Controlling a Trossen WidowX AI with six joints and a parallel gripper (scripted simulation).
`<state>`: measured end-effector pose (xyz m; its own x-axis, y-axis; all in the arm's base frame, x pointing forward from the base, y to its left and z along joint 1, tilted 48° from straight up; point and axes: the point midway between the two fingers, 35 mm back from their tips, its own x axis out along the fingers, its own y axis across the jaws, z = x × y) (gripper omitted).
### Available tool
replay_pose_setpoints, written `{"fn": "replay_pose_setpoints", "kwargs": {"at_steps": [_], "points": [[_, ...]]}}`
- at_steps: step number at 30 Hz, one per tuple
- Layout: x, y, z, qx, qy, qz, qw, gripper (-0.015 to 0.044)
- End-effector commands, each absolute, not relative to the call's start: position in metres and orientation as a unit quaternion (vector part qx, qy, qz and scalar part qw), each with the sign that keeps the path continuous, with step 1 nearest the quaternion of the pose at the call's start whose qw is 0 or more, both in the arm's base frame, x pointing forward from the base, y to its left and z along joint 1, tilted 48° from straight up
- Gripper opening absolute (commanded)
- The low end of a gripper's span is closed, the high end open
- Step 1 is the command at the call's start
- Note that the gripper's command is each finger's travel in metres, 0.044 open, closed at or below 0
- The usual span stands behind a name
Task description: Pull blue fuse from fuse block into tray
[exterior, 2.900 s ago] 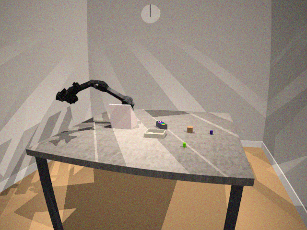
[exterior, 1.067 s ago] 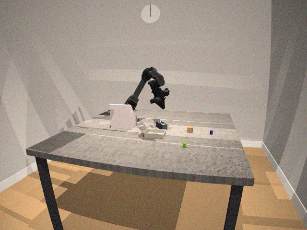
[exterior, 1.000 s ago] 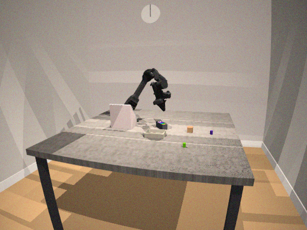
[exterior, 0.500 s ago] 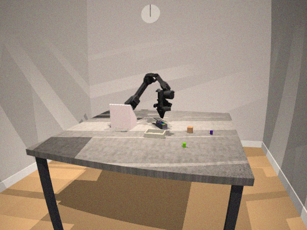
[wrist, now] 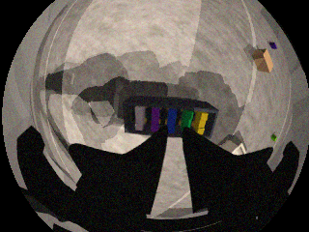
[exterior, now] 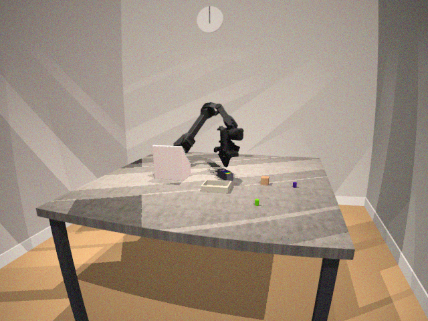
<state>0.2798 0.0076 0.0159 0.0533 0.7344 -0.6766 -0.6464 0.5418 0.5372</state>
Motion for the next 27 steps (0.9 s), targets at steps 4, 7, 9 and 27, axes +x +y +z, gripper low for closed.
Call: {"fn": "replay_pose_setpoints", "kwargs": {"at_steps": [4, 7, 9, 27], "points": [[0.278, 0.014, 0.009, 0.051, 0.499, 0.477, 0.722, 0.0073], [0.278, 0.016, 0.007, 0.051, 0.499, 0.477, 0.722, 0.0073], [0.278, 0.017, 0.006, 0.051, 0.499, 0.477, 0.722, 0.0073], [0.278, 0.022, 0.0, 0.051, 0.499, 0.478, 0.722, 0.0073]]}}
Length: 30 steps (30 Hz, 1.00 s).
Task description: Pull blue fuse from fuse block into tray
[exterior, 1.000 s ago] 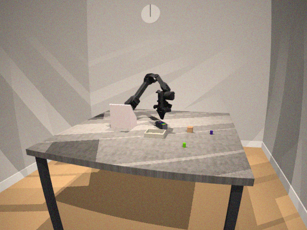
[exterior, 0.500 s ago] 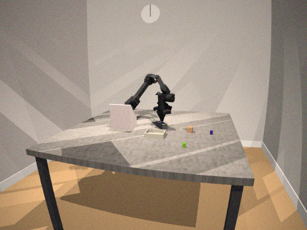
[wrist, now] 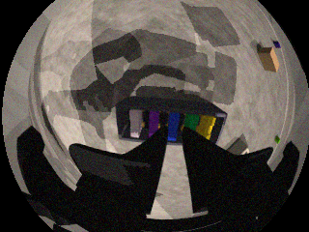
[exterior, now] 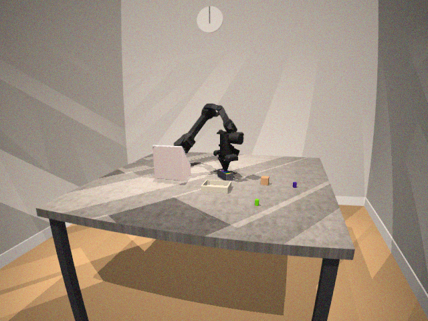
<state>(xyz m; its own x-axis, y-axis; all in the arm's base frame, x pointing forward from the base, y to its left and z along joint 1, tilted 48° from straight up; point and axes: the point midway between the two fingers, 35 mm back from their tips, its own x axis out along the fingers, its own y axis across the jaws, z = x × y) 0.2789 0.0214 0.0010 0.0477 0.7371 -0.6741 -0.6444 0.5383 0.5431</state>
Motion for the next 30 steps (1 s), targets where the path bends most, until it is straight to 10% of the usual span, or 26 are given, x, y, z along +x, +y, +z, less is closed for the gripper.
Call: {"fn": "replay_pose_setpoints", "kwargs": {"at_steps": [1, 30], "points": [[0.2779, 0.0223, 0.0004, 0.051, 0.499, 0.478, 0.722, 0.0073], [0.2793, 0.0289, -0.0057, 0.047, 0.497, 0.478, 0.722, 0.0046]]}}
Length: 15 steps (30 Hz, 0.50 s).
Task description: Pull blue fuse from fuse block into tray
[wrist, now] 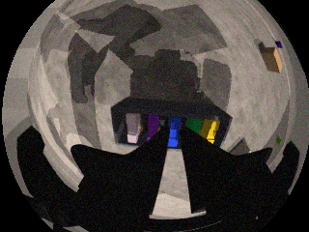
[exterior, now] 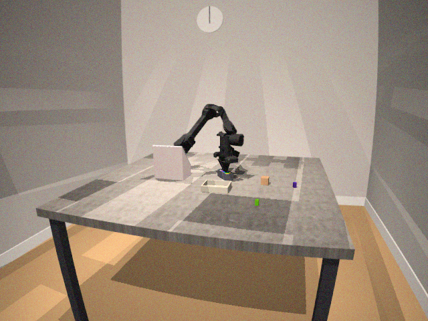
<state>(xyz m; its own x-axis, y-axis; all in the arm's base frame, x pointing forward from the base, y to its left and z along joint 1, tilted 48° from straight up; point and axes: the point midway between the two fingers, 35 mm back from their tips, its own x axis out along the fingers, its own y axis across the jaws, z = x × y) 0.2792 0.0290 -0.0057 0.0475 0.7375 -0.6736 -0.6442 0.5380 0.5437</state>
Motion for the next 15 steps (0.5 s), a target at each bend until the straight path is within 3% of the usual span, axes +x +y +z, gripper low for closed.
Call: {"fn": "replay_pose_setpoints", "kwargs": {"at_steps": [1, 7, 15], "points": [[0.2793, 0.0289, -0.0057, 0.047, 0.497, 0.478, 0.722, 0.0039], [0.2793, 0.0289, -0.0057, 0.047, 0.497, 0.478, 0.722, 0.0], [0.2793, 0.0273, -0.0043, 0.047, 0.498, 0.478, 0.722, 0.0]]}}
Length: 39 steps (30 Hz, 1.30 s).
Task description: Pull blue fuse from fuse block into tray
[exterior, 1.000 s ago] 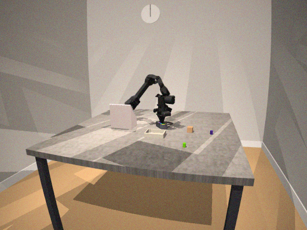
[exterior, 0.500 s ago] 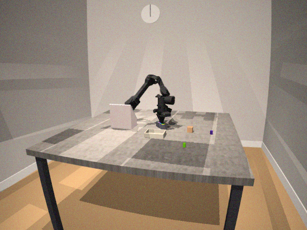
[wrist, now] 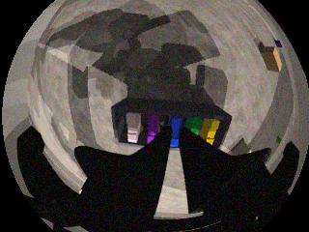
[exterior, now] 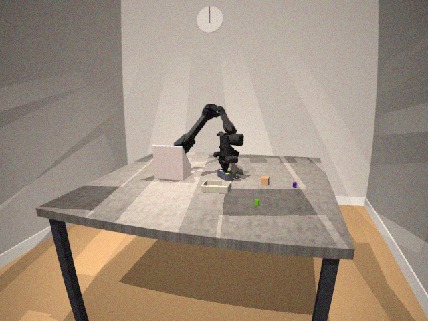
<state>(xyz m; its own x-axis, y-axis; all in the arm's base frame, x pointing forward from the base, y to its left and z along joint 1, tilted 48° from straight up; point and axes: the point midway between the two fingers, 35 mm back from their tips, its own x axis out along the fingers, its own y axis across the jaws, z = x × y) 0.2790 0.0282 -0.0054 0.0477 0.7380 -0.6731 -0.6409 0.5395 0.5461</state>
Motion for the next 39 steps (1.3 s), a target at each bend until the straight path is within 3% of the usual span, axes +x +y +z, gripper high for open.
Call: {"fn": "replay_pose_setpoints", "kwargs": {"at_steps": [1, 39], "points": [[0.279, 0.027, -0.004, 0.047, 0.498, 0.478, 0.722, 0.0], [0.279, 0.013, 0.008, 0.048, 0.499, 0.477, 0.722, 0.0]]}}
